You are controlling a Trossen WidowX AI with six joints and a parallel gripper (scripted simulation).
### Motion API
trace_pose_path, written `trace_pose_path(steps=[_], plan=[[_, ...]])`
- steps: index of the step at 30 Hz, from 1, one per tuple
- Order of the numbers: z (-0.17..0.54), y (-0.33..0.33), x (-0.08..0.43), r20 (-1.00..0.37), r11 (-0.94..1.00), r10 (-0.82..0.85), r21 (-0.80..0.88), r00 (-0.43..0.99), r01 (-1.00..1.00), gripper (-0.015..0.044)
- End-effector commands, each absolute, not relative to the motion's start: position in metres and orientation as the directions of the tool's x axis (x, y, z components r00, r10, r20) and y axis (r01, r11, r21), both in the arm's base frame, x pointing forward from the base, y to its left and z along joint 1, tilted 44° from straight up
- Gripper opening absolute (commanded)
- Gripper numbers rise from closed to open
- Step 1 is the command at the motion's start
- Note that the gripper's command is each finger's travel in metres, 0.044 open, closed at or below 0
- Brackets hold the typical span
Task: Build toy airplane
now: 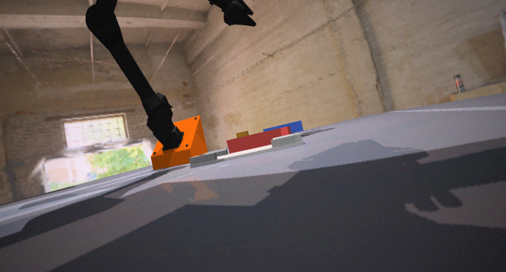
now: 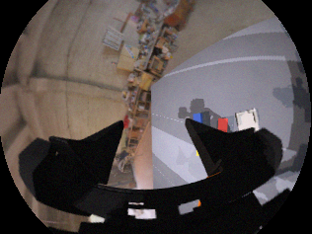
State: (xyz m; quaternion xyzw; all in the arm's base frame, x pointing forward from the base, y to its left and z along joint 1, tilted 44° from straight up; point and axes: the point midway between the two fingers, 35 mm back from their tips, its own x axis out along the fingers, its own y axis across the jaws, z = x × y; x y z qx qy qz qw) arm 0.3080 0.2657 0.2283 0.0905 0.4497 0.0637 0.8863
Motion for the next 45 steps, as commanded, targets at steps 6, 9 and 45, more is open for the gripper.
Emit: trace_pose_path(steps=[6, 9, 45], plan=[[0.114, 0.178, 0.304, -0.897, 0.957, -0.279, -0.229, 0.343, 0.177, 0.0440], [0.084, 0.141, 0.293, -0.868, 0.893, -0.442, -0.403, 0.226, 0.199, 0.0440], [-0.006, 0.023, 0.265, -0.724, 0.718, -0.689, -0.680, 0.016, 0.149, 0.0440]])
